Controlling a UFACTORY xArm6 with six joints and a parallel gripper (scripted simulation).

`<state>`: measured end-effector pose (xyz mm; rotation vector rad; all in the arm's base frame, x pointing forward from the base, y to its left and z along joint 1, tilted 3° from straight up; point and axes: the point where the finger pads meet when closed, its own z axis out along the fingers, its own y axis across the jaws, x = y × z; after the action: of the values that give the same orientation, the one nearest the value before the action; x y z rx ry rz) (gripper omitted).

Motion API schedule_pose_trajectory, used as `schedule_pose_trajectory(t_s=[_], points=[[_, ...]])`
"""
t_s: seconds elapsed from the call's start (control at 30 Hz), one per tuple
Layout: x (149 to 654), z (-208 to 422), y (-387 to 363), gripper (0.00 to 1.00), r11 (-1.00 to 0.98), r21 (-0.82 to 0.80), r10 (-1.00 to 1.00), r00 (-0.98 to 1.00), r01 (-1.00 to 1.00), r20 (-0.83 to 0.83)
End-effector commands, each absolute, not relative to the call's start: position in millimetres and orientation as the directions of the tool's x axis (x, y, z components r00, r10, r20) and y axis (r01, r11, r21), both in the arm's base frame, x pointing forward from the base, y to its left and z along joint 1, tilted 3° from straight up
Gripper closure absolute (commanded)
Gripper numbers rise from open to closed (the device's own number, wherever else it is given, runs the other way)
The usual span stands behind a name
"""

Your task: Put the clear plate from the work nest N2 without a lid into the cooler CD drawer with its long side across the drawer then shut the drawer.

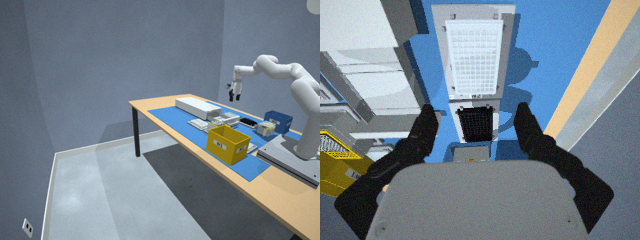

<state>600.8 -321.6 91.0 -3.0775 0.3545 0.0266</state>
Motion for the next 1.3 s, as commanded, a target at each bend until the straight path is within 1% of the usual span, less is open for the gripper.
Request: schedule_pose_trajectory(t_s=[0.0, 1.27], points=[[602, 91, -322, 0.00, -0.973, -0.040, -0.227, 0.974, -0.228, -0.017], [602, 37, -320, 0.00, -0.973, -0.040, -0.227, 0.974, -0.228, -0.017]])
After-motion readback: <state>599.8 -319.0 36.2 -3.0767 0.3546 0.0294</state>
